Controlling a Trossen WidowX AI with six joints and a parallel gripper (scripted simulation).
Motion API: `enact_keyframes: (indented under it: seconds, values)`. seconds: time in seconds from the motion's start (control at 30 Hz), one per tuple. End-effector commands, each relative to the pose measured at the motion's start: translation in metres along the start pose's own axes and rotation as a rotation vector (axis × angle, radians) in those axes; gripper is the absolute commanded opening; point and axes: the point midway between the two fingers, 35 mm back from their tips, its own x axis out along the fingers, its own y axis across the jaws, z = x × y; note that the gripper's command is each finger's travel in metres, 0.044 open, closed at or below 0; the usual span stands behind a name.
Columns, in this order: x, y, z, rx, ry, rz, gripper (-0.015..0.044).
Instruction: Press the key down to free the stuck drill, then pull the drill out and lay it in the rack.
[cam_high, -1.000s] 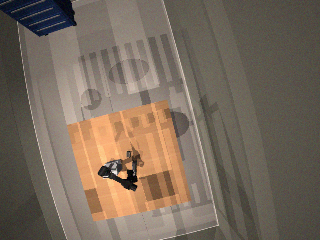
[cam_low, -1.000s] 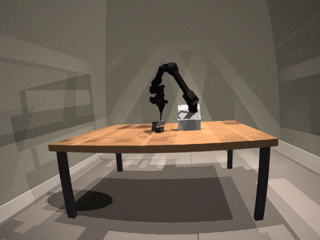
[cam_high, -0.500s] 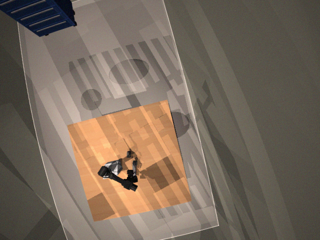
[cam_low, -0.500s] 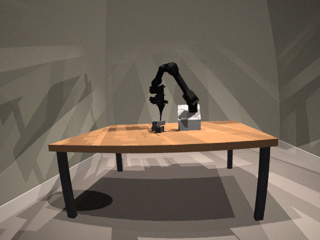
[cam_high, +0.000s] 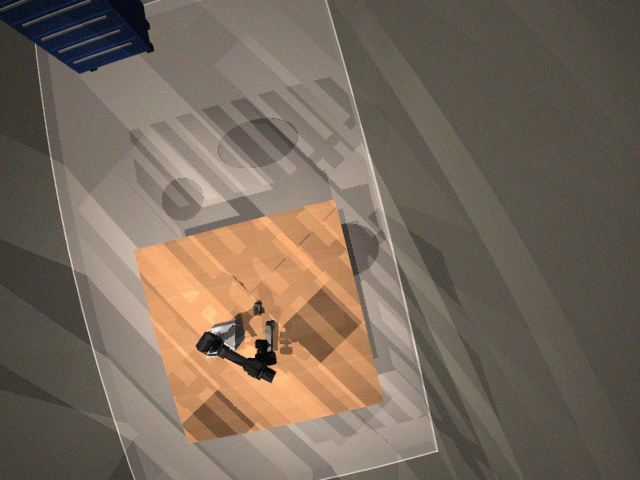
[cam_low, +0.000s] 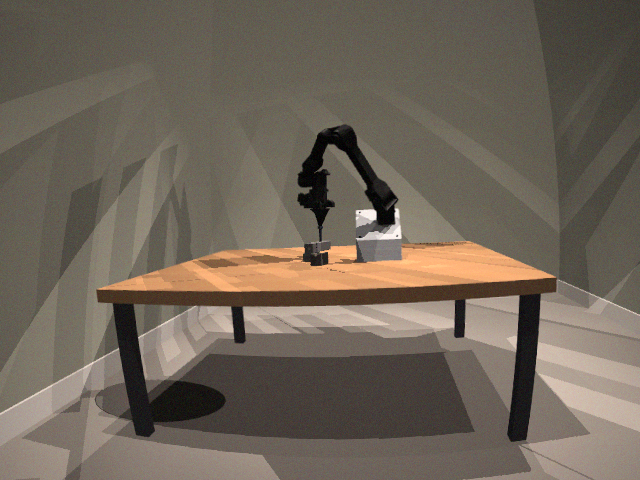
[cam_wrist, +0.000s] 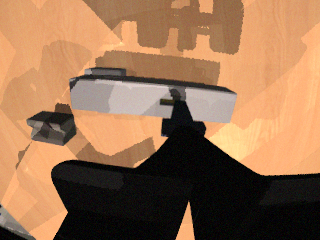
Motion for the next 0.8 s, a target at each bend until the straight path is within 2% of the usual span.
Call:
enact_keyframes:
  seconds: [0.0, 0.77]
  values:
    - [0.0102, -0.0007, -0.004, 0.008, 0.028, 0.005, 0.0]
    - [0.0184, 0.0002, -0.0077, 0.008, 0.028, 0.005, 0.0]
